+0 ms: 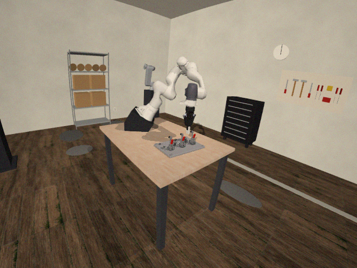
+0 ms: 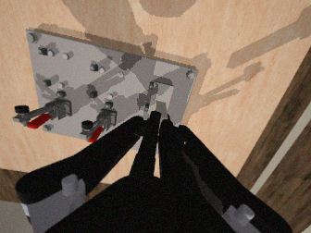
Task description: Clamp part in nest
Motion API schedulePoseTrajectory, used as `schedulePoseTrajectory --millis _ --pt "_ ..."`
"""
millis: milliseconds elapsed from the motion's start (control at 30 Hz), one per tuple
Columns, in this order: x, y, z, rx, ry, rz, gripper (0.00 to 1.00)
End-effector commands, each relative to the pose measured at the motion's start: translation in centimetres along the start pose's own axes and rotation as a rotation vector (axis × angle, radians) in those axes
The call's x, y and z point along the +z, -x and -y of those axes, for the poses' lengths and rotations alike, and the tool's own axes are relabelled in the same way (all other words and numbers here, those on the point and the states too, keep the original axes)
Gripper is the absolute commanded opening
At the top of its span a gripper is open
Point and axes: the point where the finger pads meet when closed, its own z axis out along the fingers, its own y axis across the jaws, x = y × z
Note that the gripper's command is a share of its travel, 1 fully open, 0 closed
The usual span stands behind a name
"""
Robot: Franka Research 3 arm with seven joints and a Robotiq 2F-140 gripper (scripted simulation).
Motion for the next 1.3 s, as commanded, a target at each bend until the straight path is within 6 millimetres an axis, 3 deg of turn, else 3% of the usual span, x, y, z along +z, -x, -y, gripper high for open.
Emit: schedulePoseTrajectory --millis 0,400,933,1267 --pt "-0.1 -0.1 0.2 0.006 -0.002 -0.001 0.00" --pt "0.0 -0.1 0.2 0.006 -0.002 -0.001 0.00" --pt "2.0 -0.1 0.2 0.006 -0.002 -0.001 0.00" --pt "2.1 -0.1 0.1 0.006 -0.002 -0.001 0.00"
